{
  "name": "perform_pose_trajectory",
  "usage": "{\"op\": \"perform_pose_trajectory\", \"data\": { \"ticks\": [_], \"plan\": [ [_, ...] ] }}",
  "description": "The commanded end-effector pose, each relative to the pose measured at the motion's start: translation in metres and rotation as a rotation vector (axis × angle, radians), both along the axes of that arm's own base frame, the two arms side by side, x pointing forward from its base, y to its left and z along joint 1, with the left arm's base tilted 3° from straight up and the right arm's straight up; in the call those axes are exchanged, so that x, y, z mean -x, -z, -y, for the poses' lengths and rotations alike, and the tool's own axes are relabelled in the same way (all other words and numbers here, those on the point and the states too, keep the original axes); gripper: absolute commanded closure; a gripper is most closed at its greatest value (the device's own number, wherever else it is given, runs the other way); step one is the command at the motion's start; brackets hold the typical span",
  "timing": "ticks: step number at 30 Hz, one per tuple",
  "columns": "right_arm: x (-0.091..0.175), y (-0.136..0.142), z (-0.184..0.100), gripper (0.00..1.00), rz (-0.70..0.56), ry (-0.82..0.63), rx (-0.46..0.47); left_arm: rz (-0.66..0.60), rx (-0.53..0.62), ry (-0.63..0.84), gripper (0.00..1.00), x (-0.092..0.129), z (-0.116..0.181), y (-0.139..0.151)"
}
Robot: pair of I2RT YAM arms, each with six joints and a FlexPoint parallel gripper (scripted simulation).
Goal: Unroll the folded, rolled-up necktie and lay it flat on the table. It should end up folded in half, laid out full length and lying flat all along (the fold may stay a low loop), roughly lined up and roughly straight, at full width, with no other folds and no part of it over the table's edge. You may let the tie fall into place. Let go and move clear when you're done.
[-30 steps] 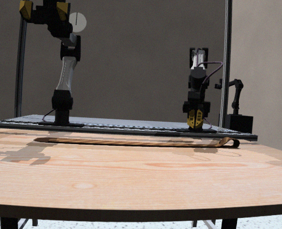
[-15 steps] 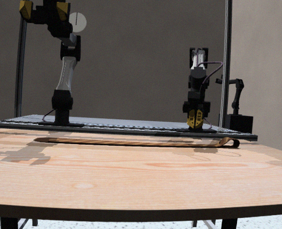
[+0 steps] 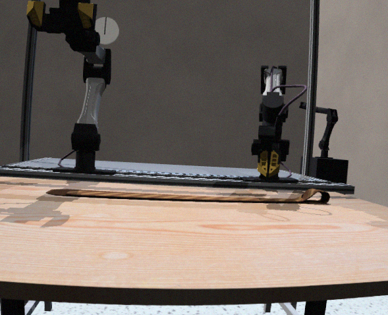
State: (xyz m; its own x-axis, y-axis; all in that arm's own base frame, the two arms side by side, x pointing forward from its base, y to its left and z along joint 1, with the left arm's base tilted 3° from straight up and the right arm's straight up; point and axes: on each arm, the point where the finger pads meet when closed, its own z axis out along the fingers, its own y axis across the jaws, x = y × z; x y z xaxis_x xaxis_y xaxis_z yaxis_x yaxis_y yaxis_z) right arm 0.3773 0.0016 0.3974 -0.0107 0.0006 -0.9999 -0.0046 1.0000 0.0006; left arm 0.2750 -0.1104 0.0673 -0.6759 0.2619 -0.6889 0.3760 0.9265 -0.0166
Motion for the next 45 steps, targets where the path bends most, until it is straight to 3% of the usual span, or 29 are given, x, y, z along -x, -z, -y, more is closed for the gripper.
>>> {"op": "perform_pose_trajectory", "data": {
  "ticks": [1,45],
  "plan": [
    [0.0,0.0,0.0,0.0,-0.001,0.0,0.0,-0.02,-0.004,-0.004,0.93,0.004,-0.004,0.006],
    [0.0,0.0,0.0,0.0,-0.001,0.0,0.0,-0.02,-0.004,-0.004,0.93,0.002,-0.002,0.053]
  ]
}}
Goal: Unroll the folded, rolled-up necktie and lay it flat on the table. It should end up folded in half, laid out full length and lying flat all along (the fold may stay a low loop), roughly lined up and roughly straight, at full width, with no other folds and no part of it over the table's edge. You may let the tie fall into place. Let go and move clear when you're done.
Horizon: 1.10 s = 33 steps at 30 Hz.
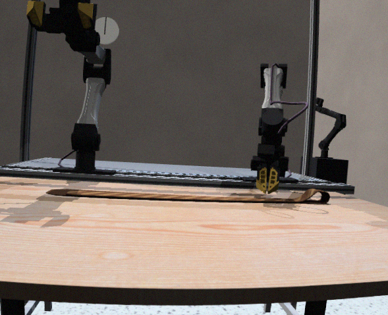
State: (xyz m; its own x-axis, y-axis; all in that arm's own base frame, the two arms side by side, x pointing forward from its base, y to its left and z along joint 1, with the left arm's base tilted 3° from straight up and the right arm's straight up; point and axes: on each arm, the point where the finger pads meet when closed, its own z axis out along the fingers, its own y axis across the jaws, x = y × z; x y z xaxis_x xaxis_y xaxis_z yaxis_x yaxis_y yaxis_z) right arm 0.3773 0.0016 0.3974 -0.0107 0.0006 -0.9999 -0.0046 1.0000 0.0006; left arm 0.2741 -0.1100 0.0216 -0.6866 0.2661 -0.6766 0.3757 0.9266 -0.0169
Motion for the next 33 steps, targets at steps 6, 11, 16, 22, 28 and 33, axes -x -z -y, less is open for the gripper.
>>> {"op": "perform_pose_trajectory", "data": {
  "ticks": [6,11,16,22,28,33],
  "plan": [
    [0.0,0.0,0.0,0.0,-0.001,0.0,0.0,-0.004,0.002,-0.004,0.93,0.001,-0.002,0.015],
    [0.0,0.0,0.0,0.0,-0.001,0.0,0.0,-0.004,0.002,-0.004,0.93,0.001,-0.002,0.018],
    [0.0,0.0,0.0,0.0,-0.001,0.0,0.0,-0.004,0.002,-0.004,0.93,0.001,-0.002,0.02],
    [0.0,0.0,0.0,0.0,-0.001,0.0,0.0,-0.004,0.002,-0.004,0.93,0.001,-0.002,0.021],
    [0.0,0.0,0.0,0.0,-0.001,0.0,0.0,-0.004,0.002,-0.004,0.93,0.001,-0.002,0.021],
    [0.0,0.0,0.0,0.0,-0.001,0.0,0.0,-0.004,0.002,-0.004,0.93,0.001,-0.002,0.021]
  ]
}}
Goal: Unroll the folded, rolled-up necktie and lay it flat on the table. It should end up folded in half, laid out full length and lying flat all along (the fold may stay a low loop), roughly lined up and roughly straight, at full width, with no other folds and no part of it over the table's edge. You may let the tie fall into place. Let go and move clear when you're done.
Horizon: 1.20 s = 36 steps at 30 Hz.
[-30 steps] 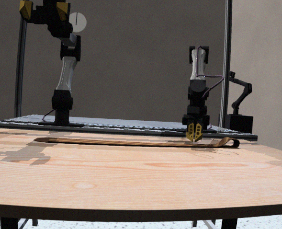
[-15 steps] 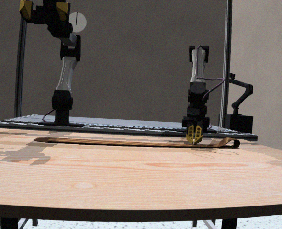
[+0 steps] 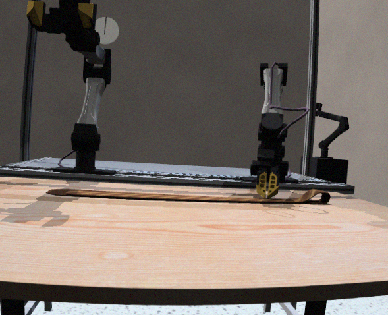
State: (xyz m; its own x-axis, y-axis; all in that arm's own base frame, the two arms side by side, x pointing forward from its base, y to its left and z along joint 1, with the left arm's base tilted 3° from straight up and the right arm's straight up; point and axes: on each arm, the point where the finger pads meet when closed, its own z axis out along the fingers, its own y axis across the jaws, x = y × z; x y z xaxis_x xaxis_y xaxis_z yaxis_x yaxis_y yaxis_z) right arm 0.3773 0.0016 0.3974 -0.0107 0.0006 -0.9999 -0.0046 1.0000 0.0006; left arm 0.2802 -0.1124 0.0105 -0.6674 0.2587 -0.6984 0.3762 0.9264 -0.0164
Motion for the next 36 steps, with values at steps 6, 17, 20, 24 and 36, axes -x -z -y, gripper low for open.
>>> {"op": "perform_pose_trajectory", "data": {
  "ticks": [6,17,20,24,36],
  "plan": [
    [0.0,0.0001,0.0,0.0,-0.001,0.0,0.0,-0.032,-0.009,-0.004,0.93,0.0072,-0.004,0.01],
    [0.0,0.0001,0.0,0.0,-0.001,0.0,0.0,-0.032,-0.009,-0.004,0.93,0.0072,-0.0039,0.0124],
    [0.0,0.0001,0.0,0.0,-0.001,0.0,0.0,-0.032,-0.009,-0.004,0.93,0.0071,-0.0039,0.0129],
    [0.0,0.0001,0.0,0.0,-0.001,0.0,0.0,-0.032,-0.009,-0.004,0.93,0.0071,-0.0039,0.0129],
    [0.0,0.0001,0.0,0.0,-0.001,0.0,0.0,-0.032,-0.009,-0.004,0.93,0.0071,-0.0039,0.0129]
  ]
}}
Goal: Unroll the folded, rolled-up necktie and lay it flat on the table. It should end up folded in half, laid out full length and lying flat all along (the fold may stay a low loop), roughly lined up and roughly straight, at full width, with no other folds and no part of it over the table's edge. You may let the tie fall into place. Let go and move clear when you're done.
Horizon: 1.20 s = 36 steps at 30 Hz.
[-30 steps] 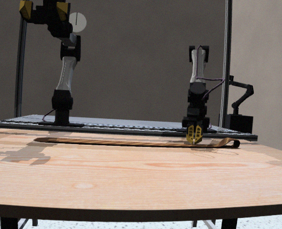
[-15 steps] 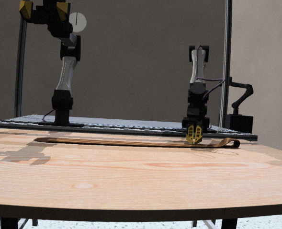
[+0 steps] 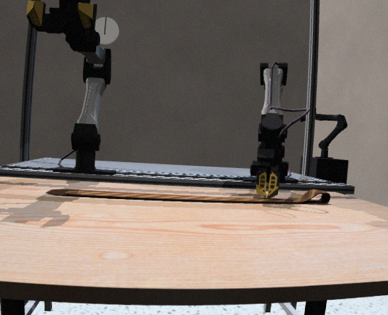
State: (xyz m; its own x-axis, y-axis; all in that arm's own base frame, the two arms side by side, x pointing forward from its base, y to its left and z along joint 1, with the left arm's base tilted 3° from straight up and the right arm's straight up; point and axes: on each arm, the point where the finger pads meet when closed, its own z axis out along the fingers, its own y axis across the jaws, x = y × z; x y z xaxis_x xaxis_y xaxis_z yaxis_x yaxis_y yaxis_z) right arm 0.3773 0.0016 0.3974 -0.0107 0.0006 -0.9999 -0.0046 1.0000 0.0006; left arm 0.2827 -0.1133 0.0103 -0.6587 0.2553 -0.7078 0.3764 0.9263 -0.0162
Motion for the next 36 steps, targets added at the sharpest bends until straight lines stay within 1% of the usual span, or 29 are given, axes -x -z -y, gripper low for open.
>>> {"op": "perform_pose_trajectory", "data": {
  "ticks": [1,30,36],
  "plan": [
    [0.0,0.0001,0.0,0.0,-0.001,0.0,0.0,-0.044,-0.014,-0.004,0.93,0.0096,-0.0049,0.0127],
    [0.0,0.0001,0.0,0.0,-0.001,0.0,0.0,-0.044,-0.014,-0.004,0.93,0.0095,-0.0048,0.0156],
    [0.0007,0.0047,-0.0028,0.06,-0.011,-0.007,0.003,-0.044,-0.014,-0.004,0.93,0.0095,-0.0048,0.0156]
  ]
}}
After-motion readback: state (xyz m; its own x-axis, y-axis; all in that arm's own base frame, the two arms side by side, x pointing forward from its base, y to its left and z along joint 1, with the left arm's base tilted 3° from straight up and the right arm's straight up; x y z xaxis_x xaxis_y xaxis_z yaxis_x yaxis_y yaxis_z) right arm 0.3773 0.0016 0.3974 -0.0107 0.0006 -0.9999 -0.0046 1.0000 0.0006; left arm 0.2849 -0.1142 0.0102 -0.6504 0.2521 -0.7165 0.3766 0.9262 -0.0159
